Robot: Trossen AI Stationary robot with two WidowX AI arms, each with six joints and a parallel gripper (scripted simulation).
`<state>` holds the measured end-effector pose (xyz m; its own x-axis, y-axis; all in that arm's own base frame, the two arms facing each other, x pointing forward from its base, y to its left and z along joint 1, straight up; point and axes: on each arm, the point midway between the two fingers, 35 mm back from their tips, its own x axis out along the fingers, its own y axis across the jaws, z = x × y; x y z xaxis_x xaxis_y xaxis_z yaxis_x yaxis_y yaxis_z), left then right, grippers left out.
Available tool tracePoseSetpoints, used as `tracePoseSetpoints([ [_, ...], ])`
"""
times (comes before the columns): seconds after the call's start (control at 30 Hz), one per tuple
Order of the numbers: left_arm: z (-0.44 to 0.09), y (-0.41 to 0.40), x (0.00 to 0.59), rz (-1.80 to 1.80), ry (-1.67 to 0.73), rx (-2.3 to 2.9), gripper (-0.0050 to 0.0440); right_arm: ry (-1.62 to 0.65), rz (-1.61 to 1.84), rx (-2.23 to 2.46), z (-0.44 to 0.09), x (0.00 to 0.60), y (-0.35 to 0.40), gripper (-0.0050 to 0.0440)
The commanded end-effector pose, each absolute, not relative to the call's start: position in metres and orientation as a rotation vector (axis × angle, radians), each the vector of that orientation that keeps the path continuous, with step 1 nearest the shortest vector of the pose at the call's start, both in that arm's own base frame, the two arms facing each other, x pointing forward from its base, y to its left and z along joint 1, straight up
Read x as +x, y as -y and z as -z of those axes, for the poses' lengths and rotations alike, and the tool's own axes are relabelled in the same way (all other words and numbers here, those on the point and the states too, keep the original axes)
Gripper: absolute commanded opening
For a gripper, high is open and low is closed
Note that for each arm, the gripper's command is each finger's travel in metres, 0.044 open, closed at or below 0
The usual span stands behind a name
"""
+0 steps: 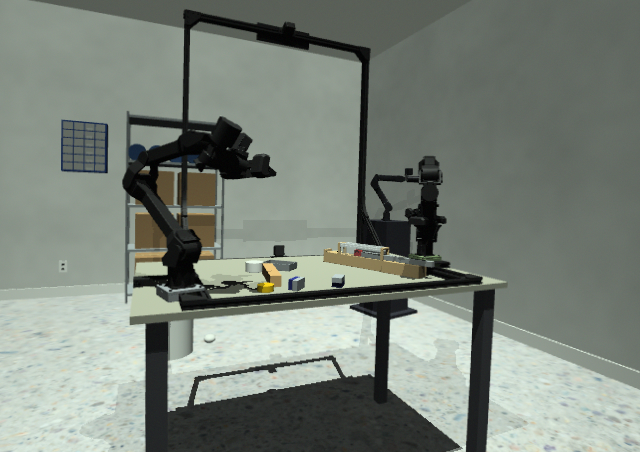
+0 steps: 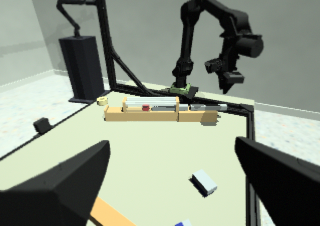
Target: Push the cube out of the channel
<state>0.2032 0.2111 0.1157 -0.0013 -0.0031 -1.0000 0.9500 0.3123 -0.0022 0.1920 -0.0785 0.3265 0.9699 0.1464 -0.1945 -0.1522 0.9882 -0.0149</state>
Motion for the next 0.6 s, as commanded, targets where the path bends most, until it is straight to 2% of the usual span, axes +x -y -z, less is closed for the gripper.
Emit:
tracePoseSetpoints([
  [0.0,-0.116,-0.231,0.197,0.973,-1.342,0.973,0.02,-0.196,-0.148,-0.034,-0.326,0.192,0.079,0.04],
  [0.57,-0.096,-0.231,0.197,0.973,-1.342,0.973,0.02,-0.196,-0.148,-0.034,-0.326,0.192,0.079,0.04],
])
